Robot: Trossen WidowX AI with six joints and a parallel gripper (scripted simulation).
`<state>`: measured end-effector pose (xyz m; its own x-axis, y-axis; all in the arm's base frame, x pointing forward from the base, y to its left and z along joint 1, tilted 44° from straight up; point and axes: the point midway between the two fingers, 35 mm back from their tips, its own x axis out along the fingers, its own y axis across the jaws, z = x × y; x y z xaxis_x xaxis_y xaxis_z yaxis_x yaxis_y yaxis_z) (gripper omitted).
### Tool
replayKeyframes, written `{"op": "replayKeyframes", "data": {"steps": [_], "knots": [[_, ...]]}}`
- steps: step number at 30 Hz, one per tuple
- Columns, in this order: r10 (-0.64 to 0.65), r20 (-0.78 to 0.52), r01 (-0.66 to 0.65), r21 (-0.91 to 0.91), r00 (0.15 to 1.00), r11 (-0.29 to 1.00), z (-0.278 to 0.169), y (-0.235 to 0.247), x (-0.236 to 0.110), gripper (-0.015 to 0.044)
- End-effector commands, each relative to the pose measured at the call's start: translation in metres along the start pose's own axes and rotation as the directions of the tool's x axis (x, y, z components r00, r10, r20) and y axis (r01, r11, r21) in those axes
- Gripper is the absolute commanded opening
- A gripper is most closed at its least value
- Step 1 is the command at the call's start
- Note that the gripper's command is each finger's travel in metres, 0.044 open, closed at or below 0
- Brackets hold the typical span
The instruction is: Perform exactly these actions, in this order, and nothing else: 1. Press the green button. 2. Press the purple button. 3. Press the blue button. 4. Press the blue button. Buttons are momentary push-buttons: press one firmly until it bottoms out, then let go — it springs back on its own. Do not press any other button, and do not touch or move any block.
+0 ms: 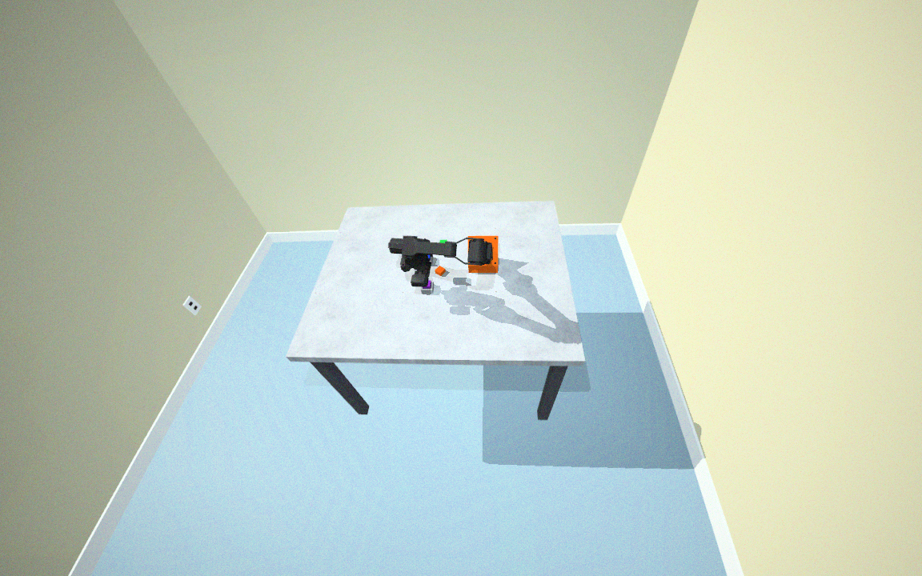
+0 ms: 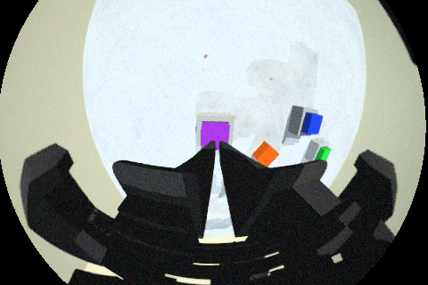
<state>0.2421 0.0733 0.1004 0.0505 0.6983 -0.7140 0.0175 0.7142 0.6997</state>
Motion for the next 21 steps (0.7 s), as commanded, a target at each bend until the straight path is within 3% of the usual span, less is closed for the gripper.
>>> {"op": "replayKeyframes", "data": {"steps": [1,7,13,21], "knots": [[-0.002,-0.002,0.001,-0.008,1.0,1.0,-0.001,0.001,-0.009,0.002],[-0.004,-0.003,0.003,-0.007,1.0,1.0,0.0,0.001,-0.067,0.002],[-0.004,-0.002,0.004,-0.006,1.0,1.0,0.001,-0.002,-0.069,0.002],[-0.023,0.005,0.023,0.008,1.0,1.0,0.023,-0.122,-0.073,0.002]]}}
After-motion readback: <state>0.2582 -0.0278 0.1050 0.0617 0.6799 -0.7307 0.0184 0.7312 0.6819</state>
